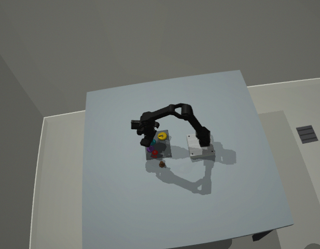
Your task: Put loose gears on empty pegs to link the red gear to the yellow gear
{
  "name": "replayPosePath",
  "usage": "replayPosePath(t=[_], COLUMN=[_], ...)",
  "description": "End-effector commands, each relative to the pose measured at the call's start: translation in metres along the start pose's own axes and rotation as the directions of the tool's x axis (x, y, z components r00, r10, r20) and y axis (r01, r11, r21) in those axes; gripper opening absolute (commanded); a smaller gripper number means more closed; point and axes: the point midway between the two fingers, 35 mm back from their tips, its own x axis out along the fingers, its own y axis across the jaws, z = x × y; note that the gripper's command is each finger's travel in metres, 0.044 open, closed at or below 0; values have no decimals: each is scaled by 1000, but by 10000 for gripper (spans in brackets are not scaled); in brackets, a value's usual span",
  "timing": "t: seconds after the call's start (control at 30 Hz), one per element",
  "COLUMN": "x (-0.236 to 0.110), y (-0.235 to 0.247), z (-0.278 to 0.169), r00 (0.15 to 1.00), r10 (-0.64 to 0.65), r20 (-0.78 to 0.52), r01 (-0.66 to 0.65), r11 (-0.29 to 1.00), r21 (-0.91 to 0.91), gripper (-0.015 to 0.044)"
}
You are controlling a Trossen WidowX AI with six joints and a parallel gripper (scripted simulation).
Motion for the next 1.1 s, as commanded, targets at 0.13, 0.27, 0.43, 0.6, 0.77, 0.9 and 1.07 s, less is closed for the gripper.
replayPosePath(t=[0.13, 0.27, 0.43, 0.6, 0.77, 0.9, 1.07], x=[2, 3, 4, 5, 6, 7, 8], y=[-1, 0, 1, 0, 0, 0, 1], z=[0, 1, 0, -1, 0, 0, 0], r00=[1000, 1000, 1000, 1000, 1000, 1000, 1000], r10=[-1, -1, -1, -1, -1, -1, -1], r20=[0, 0, 0, 0, 0, 0, 0], r01=[1, 1, 1, 1, 1, 1, 1], r11=[1000, 999, 988, 966, 945, 948, 966], r21=[24, -44, -152, -260, -328, -319, -259], gripper=[0, 0, 0, 0, 0, 0, 0])
